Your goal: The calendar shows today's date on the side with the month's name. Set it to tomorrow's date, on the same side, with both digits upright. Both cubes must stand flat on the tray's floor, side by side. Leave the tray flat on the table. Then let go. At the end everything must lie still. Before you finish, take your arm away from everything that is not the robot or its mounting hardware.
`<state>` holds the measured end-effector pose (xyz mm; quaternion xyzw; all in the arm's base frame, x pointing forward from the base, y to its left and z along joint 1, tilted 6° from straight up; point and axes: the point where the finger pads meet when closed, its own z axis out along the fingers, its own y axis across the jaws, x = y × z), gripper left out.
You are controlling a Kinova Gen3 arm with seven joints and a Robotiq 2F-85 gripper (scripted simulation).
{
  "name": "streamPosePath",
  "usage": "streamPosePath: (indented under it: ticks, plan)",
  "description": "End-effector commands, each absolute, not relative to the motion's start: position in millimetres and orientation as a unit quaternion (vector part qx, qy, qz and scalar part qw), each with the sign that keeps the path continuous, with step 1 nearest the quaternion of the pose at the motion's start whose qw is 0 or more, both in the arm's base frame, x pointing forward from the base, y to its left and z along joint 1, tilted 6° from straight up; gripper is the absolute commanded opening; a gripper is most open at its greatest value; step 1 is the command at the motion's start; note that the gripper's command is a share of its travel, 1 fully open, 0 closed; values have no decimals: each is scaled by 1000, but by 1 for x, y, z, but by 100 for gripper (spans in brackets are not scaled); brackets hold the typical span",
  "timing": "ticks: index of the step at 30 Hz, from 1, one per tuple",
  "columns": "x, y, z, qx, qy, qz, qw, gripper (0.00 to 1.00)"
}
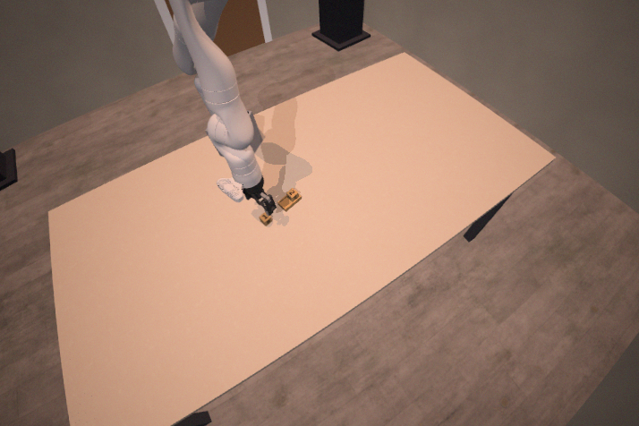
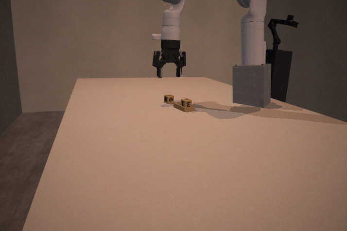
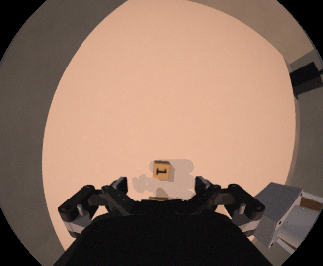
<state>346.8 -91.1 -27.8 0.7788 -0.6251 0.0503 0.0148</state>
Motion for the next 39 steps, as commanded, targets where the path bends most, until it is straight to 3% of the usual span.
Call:
streamPosePath:
  ticks: [1,8,9,39]
  plan:
    - [344,-89,-29,766,-642,46,15,100]
    - [344,-89,-29,752,-658,47,13,100]
    - [344,-89,-29,752,-658,48,13,46]
    - [344,-89,-29,752,-658,48,13,46]
